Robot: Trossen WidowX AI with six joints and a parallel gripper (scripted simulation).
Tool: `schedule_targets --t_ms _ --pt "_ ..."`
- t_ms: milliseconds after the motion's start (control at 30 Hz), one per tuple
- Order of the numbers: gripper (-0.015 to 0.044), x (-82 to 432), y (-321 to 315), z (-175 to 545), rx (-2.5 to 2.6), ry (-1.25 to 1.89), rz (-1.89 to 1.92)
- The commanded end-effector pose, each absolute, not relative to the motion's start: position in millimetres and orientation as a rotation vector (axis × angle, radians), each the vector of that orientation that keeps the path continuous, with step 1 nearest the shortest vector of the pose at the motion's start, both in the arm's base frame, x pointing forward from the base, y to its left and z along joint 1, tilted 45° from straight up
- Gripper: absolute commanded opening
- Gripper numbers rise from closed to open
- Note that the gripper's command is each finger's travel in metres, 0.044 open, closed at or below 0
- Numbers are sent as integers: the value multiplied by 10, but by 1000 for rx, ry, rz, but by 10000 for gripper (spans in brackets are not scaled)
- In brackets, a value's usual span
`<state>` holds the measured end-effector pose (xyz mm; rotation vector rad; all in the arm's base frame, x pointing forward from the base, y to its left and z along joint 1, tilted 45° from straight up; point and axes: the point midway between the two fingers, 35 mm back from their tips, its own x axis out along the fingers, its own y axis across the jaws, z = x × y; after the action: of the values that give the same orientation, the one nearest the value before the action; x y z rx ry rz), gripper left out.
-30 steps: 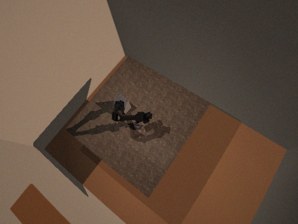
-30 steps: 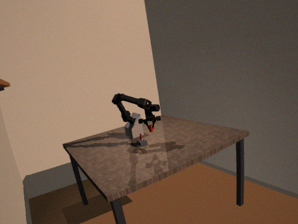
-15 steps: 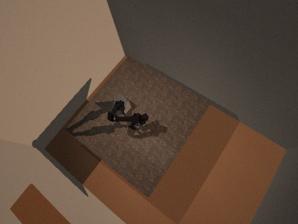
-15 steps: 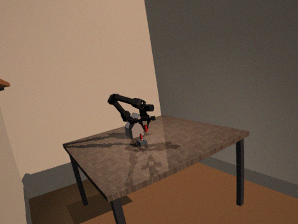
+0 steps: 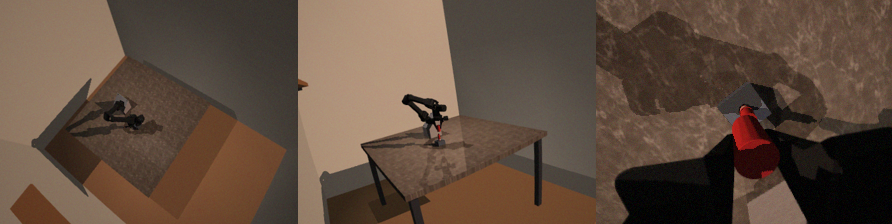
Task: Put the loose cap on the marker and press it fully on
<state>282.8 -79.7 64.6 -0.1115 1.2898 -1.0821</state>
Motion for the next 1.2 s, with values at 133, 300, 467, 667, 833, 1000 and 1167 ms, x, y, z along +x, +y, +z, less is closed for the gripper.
schedule_targets --t_ms 133,300,467,667,833,1000,1167 --pt "0 2759 -851 673 -121 1294 -1084" --pt "0 2753 -880 644 -121 1294 -1084" --pt "0 2752 -915 606 -121 1294 -1083" --pt "0 2748 -983 534 -120 1294 -1083" --pt "0 2741 -1040 476 -120 1294 -1083" --pt "0 2732 -1097 419 -120 1294 -1083" --pt "0 2720 -1154 361 -121 1294 -1083"
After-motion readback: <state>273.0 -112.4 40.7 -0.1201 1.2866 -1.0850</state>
